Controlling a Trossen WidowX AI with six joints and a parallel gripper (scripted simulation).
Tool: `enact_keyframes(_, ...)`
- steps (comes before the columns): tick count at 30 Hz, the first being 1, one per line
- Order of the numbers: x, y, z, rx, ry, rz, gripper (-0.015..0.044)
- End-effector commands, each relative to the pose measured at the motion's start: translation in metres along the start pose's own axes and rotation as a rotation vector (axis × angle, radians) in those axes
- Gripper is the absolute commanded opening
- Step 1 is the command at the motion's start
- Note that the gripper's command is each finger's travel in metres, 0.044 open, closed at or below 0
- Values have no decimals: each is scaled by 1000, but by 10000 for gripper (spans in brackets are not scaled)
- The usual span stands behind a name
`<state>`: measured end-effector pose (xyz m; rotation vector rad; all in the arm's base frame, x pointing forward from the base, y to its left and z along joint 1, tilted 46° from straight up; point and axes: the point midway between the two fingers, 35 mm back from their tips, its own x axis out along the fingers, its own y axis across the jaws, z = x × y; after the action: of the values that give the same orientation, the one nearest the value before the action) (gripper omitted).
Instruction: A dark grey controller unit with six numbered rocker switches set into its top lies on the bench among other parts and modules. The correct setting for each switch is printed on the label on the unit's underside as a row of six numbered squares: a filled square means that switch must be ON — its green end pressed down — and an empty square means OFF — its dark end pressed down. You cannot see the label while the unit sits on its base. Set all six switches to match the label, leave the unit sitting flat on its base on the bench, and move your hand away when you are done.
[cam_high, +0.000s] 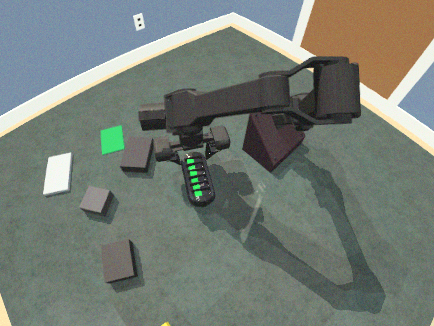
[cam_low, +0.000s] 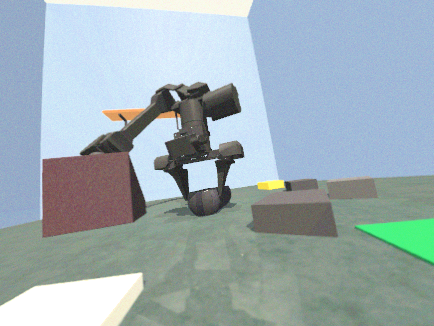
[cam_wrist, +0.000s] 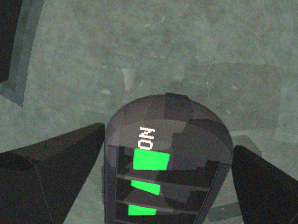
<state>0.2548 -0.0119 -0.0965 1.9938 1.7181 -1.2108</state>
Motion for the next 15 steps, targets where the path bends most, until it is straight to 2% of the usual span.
enact_keyframes(1,1,0,0,3,3,1,315)
enact_keyframes(12,1,0,0,3,3,1,242)
enact_keyframes(15,1,1,0,3,3,1,163)
